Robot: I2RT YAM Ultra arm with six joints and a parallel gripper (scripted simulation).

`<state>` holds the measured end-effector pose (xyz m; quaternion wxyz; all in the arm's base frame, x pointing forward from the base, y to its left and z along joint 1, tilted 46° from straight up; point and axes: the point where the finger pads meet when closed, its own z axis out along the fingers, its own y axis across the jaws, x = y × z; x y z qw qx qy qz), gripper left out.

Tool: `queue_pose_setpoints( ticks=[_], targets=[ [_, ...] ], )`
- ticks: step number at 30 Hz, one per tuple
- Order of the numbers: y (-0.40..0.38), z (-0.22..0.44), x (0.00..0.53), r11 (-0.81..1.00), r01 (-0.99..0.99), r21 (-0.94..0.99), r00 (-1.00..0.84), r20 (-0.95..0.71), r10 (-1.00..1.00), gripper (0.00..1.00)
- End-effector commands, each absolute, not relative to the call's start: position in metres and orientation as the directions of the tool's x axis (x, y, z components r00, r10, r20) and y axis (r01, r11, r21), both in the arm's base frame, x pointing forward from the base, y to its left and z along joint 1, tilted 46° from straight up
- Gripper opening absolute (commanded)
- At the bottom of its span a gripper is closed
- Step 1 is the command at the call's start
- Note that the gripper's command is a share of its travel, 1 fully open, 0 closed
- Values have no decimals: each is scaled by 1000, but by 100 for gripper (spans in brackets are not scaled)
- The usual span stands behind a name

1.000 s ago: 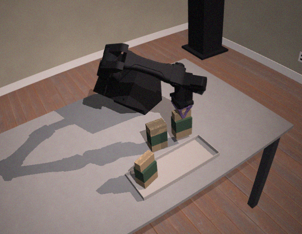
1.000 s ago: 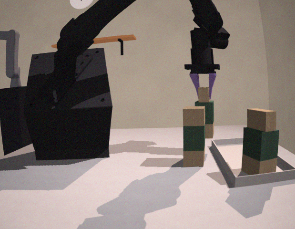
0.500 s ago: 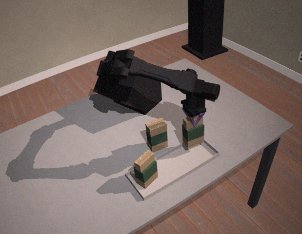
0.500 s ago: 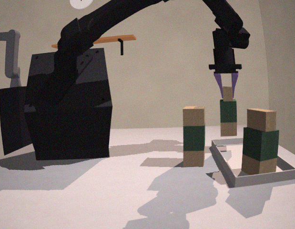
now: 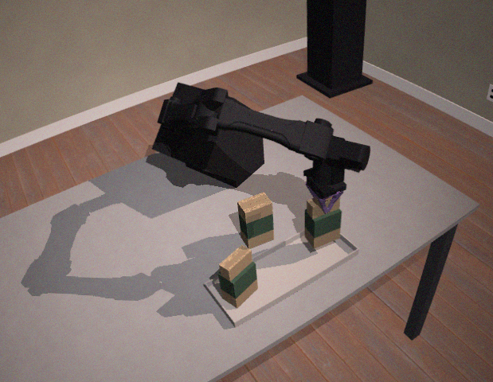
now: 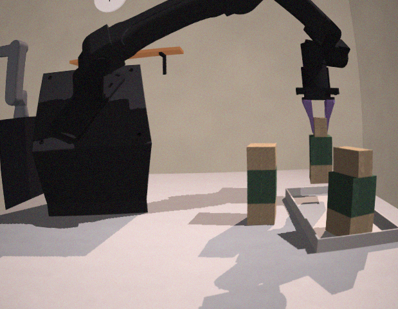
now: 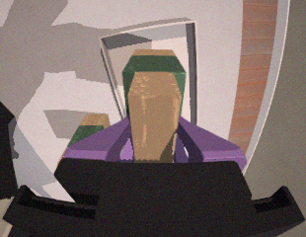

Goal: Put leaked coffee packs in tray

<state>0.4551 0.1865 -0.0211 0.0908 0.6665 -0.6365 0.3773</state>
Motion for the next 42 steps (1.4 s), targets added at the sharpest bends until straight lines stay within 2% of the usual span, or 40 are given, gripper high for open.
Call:
queue_pose_setpoints(
  ticks=[1, 27, 42],
  targets=[
    [199, -15, 451, -204, -920, -334, -59, 634, -771, 26],
    [200, -8, 455, -204, -917, -344, -63, 628, -776, 26],
    [177, -38, 459, -200, -925, -323, -58, 639, -767, 26]
  ],
)
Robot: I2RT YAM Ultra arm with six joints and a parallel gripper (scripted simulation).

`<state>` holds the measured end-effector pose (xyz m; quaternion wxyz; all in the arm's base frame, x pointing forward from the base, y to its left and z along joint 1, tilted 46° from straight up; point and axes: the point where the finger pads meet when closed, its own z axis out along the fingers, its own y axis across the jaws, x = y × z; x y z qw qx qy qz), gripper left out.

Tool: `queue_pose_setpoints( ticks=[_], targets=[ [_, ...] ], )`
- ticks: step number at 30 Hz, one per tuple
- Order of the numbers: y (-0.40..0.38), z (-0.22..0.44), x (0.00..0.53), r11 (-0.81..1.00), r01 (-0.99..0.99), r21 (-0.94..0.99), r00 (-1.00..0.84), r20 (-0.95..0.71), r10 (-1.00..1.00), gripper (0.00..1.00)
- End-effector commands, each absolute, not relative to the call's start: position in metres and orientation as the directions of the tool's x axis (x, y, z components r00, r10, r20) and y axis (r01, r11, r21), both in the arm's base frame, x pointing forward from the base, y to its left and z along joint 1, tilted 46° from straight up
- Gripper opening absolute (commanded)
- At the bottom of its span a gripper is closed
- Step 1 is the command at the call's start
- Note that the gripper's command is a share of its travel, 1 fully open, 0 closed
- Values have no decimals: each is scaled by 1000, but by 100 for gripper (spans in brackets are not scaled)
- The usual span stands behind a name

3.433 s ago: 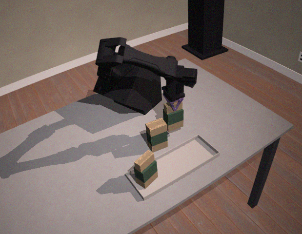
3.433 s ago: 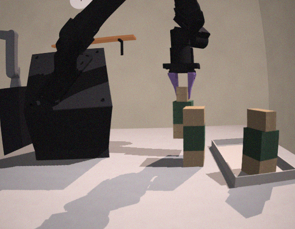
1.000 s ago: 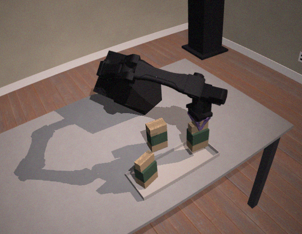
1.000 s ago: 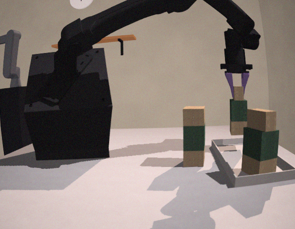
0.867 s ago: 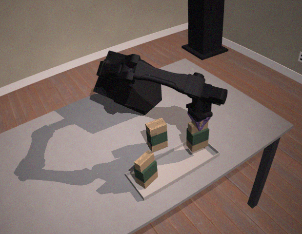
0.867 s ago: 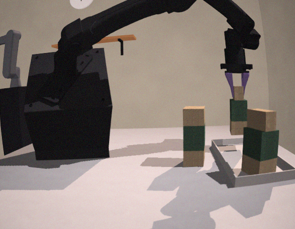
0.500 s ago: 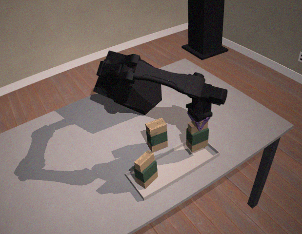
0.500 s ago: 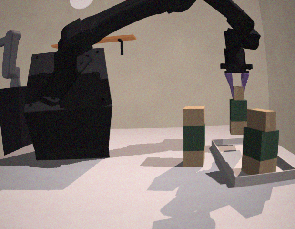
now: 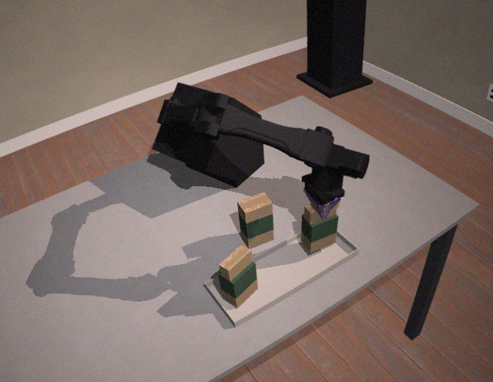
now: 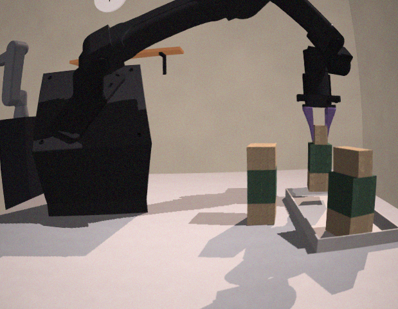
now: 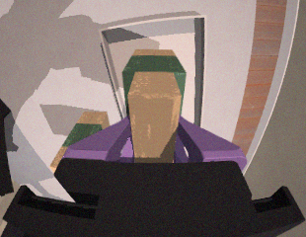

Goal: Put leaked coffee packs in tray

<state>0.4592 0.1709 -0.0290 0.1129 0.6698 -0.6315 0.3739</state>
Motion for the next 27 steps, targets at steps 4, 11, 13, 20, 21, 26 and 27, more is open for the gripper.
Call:
queue_pose_setpoints(
  ticks=[4, 11, 13, 20, 21, 26, 27],
  targets=[
    [170, -47, 462, -200, -927, -318, -56, 643, -764, 26],
    [171, -46, 467, -207, -920, -334, -57, 634, -771, 26],
    [173, -46, 470, -204, -917, -341, -61, 627, -776, 26],
    [170, -48, 469, -205, -919, -337, -58, 630, -774, 26],
    [170, -48, 469, -205, -919, -337, -58, 630, -774, 26],
    [170, -48, 469, -203, -919, -338, -60, 629, -775, 26],
    [170, -48, 469, -203, -919, -338, -60, 629, -775, 26]
  ],
)
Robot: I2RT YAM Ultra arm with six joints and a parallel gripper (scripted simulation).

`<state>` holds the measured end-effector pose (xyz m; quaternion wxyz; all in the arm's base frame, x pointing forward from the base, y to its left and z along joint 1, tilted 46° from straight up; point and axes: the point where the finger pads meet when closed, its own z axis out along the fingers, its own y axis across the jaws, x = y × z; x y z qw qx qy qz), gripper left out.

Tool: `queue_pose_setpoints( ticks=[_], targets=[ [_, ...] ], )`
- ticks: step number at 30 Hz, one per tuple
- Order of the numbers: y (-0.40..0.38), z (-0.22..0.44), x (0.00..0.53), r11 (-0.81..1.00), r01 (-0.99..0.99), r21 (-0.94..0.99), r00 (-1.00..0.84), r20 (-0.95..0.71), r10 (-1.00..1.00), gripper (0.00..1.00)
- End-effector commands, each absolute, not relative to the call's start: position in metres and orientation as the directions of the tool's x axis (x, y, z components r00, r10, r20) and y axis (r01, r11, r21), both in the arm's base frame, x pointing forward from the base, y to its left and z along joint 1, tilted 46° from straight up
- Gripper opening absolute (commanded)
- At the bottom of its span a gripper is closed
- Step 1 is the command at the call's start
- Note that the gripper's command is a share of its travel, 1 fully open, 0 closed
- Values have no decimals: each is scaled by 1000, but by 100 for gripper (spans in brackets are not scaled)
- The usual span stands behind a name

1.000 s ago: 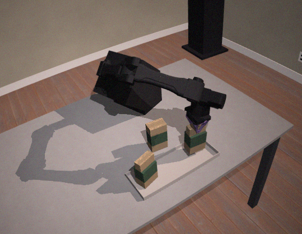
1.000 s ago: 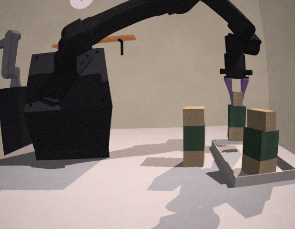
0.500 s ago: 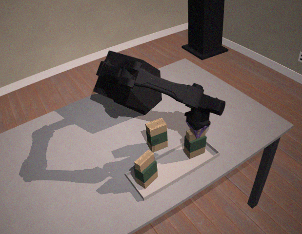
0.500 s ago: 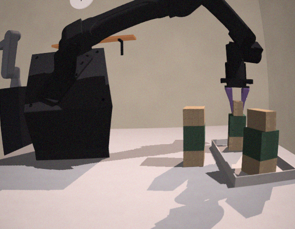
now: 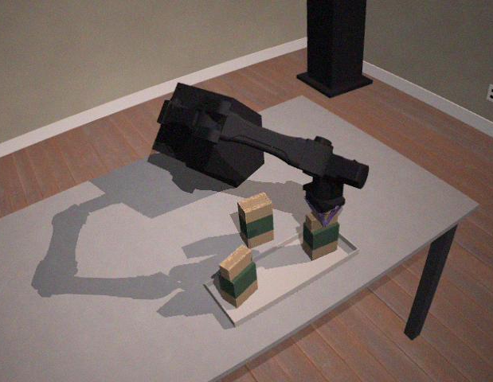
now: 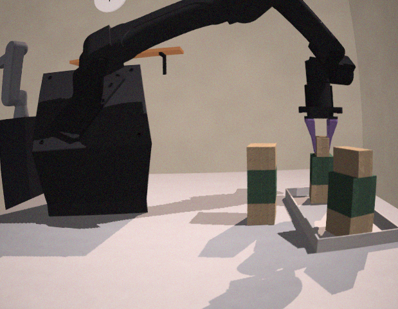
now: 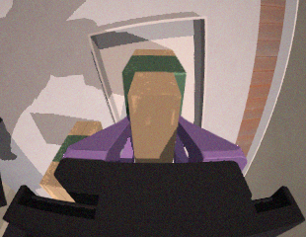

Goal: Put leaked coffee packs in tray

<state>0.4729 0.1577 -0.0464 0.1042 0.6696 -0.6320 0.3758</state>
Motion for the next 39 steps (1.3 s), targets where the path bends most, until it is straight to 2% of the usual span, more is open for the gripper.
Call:
queue_pose_setpoints(
  ticks=[1, 26, 27, 39],
  targets=[
    [170, -48, 469, -203, -919, -338, -60, 629, -775, 26],
    [170, -48, 468, -204, -920, -336, -59, 631, -774, 26],
    [170, -48, 468, -204, -920, -336, -59, 631, -774, 79],
    [170, -48, 468, -204, -920, -335, -59, 631, -774, 79]
  ],
)
